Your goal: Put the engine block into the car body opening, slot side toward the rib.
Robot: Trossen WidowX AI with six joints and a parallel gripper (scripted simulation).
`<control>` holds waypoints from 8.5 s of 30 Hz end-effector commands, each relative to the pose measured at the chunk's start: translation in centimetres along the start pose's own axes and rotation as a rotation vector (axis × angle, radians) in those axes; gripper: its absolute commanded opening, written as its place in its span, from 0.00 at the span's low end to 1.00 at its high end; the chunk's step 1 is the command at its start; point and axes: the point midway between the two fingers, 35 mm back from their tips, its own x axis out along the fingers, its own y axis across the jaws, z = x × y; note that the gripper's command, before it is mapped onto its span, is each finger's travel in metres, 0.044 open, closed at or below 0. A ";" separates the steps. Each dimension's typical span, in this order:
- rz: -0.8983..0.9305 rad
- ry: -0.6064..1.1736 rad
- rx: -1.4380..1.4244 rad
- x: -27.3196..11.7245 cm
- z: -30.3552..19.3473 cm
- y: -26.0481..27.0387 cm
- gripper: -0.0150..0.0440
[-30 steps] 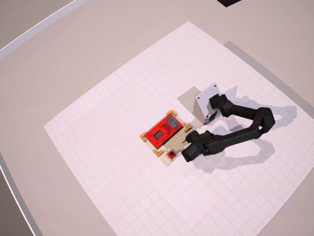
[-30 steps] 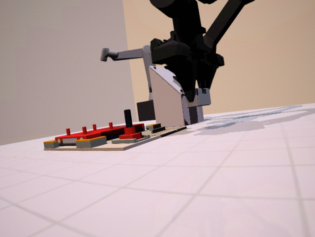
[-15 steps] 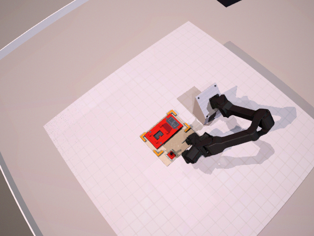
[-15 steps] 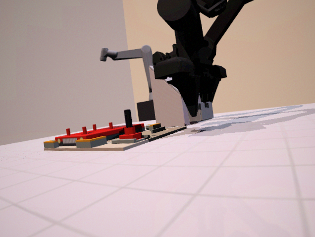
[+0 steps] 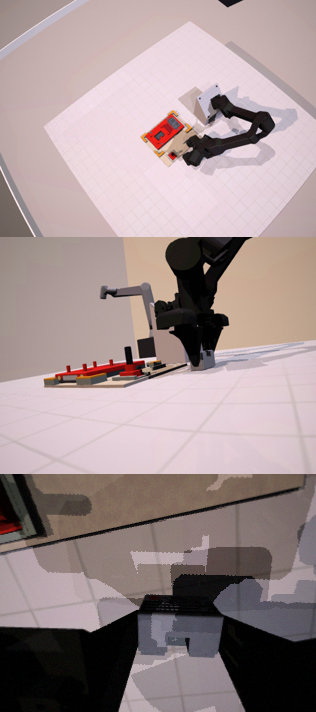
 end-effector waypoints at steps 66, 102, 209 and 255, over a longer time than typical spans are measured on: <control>-0.010 -0.015 0.016 -3.3 0.3 0.7 1.00; -0.012 -0.011 0.009 -1.4 -0.2 0.3 1.00; -0.017 -0.717 0.007 -10.4 -2.2 0.4 0.25; -0.014 -0.873 0.004 -3.2 -2.8 0.3 0.25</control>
